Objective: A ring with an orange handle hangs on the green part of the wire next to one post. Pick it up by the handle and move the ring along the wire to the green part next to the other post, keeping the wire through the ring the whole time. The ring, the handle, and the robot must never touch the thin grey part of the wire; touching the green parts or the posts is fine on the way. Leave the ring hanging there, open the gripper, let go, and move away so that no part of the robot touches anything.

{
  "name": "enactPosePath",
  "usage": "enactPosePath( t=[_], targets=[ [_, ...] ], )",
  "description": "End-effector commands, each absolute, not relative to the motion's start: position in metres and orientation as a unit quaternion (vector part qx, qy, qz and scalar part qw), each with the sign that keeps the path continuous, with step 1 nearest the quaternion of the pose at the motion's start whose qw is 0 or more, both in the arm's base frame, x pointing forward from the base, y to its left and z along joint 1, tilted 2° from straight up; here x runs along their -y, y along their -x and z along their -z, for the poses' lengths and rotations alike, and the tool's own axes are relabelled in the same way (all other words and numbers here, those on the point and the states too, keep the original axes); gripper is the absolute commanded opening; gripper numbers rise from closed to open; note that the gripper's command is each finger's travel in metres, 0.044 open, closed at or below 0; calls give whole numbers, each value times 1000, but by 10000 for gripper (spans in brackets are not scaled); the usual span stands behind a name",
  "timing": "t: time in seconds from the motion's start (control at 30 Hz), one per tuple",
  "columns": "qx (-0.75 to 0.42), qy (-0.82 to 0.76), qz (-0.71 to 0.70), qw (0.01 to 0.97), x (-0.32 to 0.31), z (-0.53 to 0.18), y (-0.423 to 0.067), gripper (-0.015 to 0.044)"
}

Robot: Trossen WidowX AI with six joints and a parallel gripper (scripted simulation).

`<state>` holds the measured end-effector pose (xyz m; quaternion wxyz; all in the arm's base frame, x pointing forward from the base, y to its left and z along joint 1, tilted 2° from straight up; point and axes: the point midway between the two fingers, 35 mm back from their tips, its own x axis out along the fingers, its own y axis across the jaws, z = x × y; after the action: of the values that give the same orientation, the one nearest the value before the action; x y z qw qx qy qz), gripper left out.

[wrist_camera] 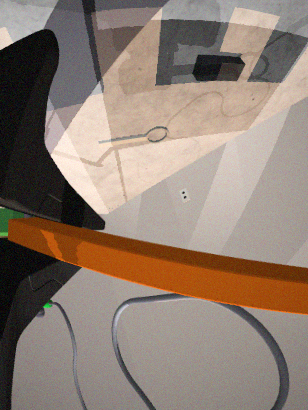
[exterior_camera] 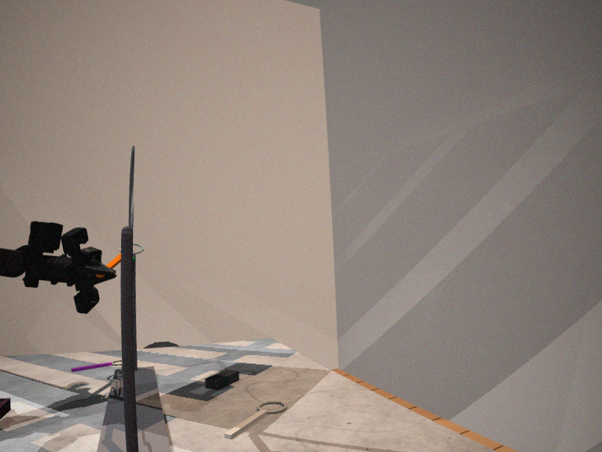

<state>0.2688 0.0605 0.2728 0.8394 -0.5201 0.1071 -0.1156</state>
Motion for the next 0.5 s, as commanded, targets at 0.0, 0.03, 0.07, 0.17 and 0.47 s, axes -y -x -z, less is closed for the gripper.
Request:
enactPosePath(
  t=[0.0, 0.03, 0.07, 0.17, 0.47],
  targets=[
    [-112, 478, 98, 865, -69, -257, -271, -150],
    [-114, 467, 95, 871, -71, -253, -271, -150],
    [-117, 457, 92, 877, -73, -250, -271, -150],
    [-125, 424, 84, 893, -81, -241, -270, -150],
    [-147, 325, 61, 932, -107, -217, -267, -150]
  ],
)
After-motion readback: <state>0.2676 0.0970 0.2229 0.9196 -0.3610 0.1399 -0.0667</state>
